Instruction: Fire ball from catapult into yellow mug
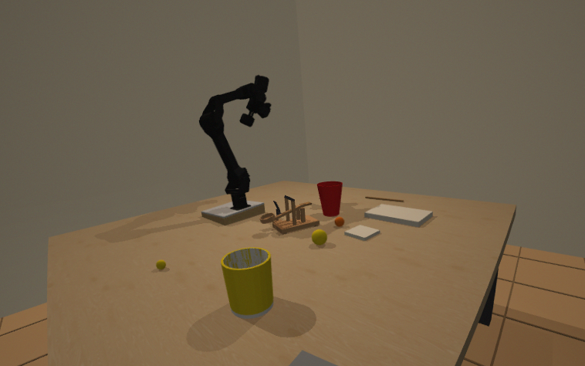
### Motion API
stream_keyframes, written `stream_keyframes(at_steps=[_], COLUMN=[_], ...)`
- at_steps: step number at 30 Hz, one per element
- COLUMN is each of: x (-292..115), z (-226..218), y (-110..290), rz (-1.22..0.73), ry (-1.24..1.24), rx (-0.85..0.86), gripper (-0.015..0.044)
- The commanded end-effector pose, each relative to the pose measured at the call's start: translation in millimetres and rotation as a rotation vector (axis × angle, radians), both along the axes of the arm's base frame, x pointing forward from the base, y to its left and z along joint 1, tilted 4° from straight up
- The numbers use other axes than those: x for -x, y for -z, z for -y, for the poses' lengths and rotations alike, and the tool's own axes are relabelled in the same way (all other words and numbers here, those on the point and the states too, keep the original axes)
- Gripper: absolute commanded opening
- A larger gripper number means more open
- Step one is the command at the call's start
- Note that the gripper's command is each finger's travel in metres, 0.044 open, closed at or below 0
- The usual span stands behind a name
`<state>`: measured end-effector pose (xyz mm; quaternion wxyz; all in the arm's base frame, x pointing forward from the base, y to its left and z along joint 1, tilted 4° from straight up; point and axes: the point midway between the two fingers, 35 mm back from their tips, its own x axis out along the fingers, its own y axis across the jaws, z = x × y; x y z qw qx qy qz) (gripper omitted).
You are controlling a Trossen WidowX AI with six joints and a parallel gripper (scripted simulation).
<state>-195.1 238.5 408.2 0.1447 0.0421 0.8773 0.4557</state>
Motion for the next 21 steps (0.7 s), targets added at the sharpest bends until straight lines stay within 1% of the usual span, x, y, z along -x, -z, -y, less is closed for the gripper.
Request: stream_keyframes(at_steps=[1,12,21], x=[-18,-93,-170], z=[-28,-86,-112], y=[18,65,107], rz=[0.071,0.336,0.614], ry=[0.084,0.286,0.378], rx=[-0.058,-0.234,-0.321], gripper=[0.0440,0.0440,0.0440])
